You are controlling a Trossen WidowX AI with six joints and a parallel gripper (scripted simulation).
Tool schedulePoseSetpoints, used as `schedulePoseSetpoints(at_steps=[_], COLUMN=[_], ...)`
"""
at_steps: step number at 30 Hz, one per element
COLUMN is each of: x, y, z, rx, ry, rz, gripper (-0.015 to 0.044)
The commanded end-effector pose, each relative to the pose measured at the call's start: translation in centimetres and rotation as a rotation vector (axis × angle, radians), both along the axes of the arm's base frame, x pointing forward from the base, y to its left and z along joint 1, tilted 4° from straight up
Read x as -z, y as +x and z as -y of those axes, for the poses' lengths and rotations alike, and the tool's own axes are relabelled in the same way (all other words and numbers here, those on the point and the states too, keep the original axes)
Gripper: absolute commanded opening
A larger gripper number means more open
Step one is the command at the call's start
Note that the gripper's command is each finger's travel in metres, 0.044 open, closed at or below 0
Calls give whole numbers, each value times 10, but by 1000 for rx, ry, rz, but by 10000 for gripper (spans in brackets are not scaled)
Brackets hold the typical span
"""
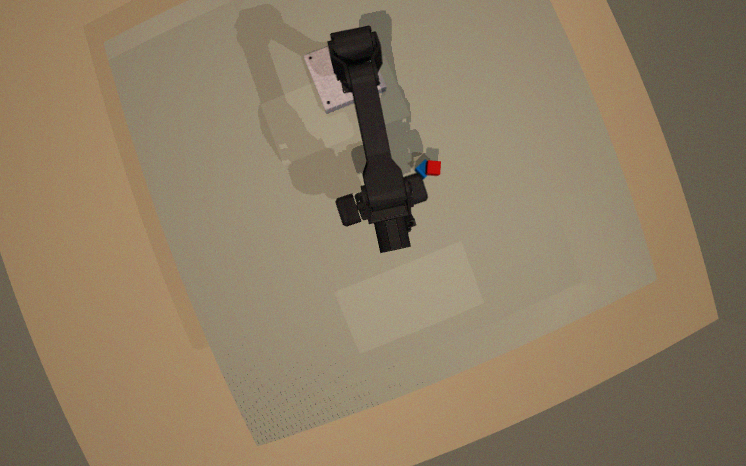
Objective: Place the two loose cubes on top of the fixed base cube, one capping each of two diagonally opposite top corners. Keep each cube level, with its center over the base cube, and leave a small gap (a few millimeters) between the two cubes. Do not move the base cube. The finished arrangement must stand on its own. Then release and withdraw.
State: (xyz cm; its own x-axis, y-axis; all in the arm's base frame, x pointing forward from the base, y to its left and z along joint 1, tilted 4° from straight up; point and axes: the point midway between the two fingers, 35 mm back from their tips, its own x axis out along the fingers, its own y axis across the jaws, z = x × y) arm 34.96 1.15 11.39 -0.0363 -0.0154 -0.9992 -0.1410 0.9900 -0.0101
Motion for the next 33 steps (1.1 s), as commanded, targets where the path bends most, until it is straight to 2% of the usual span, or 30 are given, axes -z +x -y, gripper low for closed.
schedulePoseSetpoints(at_steps=[1, 33], x=[2, 7], y=[-7, -59], z=[-14, -96], rx=[-129, -1016], ry=[10, 54], rz=[-7, -20], gripper=[105, 105])
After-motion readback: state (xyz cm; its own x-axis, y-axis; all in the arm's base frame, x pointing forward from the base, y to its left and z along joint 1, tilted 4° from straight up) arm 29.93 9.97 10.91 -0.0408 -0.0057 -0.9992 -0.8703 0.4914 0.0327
